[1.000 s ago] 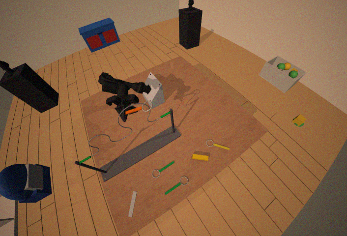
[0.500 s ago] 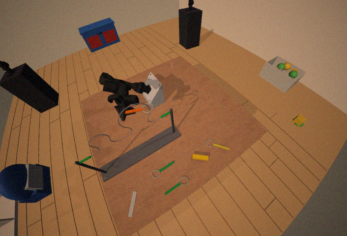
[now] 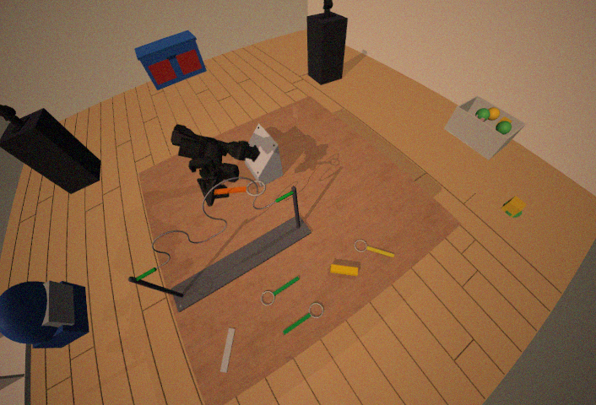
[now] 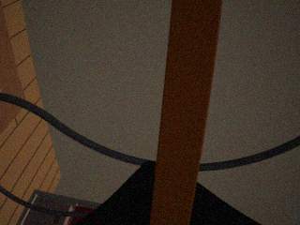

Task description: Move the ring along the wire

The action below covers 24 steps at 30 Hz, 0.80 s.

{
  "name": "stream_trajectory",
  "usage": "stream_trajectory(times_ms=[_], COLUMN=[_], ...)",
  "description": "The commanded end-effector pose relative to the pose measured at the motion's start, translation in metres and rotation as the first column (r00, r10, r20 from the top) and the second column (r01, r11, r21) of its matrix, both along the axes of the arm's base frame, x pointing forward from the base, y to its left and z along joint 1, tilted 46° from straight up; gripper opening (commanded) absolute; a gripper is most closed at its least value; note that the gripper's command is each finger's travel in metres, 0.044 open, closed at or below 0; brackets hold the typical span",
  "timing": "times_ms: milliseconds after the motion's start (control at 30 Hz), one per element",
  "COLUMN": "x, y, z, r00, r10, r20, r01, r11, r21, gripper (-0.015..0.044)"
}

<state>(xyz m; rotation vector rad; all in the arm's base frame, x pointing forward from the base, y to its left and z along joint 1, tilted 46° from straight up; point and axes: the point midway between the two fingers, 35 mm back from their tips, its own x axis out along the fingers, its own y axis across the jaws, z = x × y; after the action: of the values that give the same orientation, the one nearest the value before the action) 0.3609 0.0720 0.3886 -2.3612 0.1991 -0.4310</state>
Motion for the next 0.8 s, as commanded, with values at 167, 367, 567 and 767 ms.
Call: stream_trajectory(times_ms=[167, 367, 567, 767], x=[0.0, 0.0, 0.0, -0.001], y=[0.005, 0.008, 0.01, 0.013], z=[0.0, 0.001, 0.003, 0.004], r00=[1.0, 1.0, 1.0, 1.0], r10=[0.005, 0.004, 0.004, 0.005], r20=[0.005, 0.013, 0.021, 0.028], r01=[-0.004, -0.002, 0.001, 0.005], r11=[0.994, 0.983, 0.967, 0.946], r21=[-0.11, -0.184, -0.255, -0.324], gripper=[-0.015, -0.015, -0.015, -0.015])
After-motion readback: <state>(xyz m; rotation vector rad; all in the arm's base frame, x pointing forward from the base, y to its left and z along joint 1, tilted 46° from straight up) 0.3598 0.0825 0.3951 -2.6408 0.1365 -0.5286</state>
